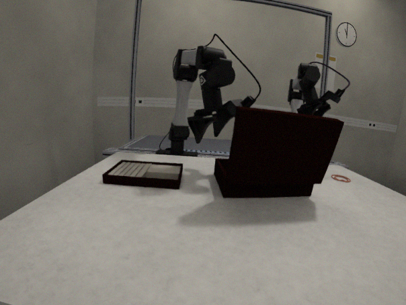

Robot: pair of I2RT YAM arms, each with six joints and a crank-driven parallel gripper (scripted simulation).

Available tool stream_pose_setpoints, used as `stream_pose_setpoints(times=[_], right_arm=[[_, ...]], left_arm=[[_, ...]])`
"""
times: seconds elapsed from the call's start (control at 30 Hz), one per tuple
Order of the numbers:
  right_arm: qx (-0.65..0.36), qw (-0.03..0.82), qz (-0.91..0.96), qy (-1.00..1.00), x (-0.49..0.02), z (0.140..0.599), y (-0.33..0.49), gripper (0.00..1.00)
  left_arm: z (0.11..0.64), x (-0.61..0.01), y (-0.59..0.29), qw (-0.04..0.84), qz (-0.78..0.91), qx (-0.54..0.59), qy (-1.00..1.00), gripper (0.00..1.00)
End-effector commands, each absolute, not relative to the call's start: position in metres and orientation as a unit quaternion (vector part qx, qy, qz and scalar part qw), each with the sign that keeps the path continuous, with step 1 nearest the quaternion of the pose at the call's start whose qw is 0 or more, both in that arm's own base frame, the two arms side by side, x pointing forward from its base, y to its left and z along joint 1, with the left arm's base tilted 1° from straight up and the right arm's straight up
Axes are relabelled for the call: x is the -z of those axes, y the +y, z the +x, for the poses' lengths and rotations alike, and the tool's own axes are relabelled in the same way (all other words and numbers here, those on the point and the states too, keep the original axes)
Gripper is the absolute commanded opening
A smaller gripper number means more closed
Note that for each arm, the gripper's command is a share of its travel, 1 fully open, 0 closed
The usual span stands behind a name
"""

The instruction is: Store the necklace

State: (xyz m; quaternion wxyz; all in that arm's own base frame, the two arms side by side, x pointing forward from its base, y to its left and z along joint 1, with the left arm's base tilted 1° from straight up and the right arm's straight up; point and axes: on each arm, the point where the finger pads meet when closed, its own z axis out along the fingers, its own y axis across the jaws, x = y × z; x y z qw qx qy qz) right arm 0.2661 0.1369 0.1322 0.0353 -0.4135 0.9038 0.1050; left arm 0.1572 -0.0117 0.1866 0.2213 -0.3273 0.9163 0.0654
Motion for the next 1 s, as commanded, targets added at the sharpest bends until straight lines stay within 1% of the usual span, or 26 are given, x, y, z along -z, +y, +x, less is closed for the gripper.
stream_pose_setpoints(times=[0.0, 0.57, 0.67, 0.73, 0.83, 0.97], right_arm=[[-0.105, 0.043, -0.416, 0.902, -0.136, 0.267, 0.138, 1.00], [-0.105, 0.043, -0.416, 0.902, -0.136, 0.267, 0.138, 1.00], [-0.099, 0.069, -0.413, 0.903, -0.134, 0.277, 0.144, 1.00], [-0.096, 0.107, -0.414, 0.899, -0.135, 0.290, 0.153, 1.00], [-0.095, 0.182, -0.420, 0.884, -0.133, 0.312, 0.183, 1.00], [-0.112, 0.286, -0.439, 0.844, -0.135, 0.322, 0.242, 1.00]], left_arm=[[0.159, -0.189, -0.012, 0.227, -0.326, -0.062, 0.915, 1.00], [0.159, -0.189, -0.012, 0.227, -0.326, -0.062, 0.915, 1.00], [0.167, -0.188, -0.010, 0.244, -0.310, -0.061, 0.917, 1.00], [0.176, -0.188, -0.009, 0.261, -0.290, -0.055, 0.919, 1.00], [0.192, -0.182, -0.001, 0.300, -0.251, -0.047, 0.919, 1.00], [0.203, -0.164, 0.022, 0.342, -0.220, -0.055, 0.912, 1.00]])
